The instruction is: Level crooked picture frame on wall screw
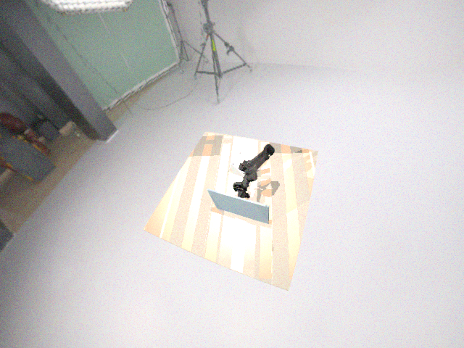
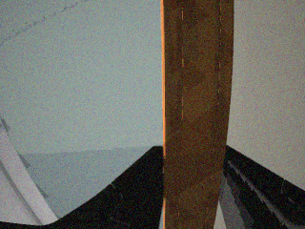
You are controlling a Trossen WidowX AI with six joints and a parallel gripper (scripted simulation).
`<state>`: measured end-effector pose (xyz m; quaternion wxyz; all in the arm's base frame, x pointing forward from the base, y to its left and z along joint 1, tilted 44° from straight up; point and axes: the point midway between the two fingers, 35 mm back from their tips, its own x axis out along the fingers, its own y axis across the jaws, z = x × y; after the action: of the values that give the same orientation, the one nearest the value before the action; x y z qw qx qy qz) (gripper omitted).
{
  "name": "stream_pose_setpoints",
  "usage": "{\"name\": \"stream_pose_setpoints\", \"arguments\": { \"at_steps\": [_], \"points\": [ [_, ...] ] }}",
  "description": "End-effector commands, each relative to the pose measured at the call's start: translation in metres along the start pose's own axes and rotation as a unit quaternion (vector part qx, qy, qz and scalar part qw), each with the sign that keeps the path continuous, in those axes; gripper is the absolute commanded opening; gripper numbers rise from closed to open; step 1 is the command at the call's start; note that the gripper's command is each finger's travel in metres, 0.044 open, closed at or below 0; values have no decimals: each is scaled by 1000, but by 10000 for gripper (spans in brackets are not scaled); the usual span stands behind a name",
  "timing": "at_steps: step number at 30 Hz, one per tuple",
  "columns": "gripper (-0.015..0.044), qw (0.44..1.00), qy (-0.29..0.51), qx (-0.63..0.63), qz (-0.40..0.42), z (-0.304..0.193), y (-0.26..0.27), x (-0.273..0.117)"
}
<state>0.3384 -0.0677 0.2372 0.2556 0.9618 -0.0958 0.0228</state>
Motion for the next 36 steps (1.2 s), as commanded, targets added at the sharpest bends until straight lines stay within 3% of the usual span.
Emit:
{"name": "stream_pose_setpoints", "arguments": {
  "at_steps": [1,36],
  "points": [
    [0,1000,0,-2,2,0,3,0],
    [0,1000,0,-2,2,0,8,0]
  ]
}}
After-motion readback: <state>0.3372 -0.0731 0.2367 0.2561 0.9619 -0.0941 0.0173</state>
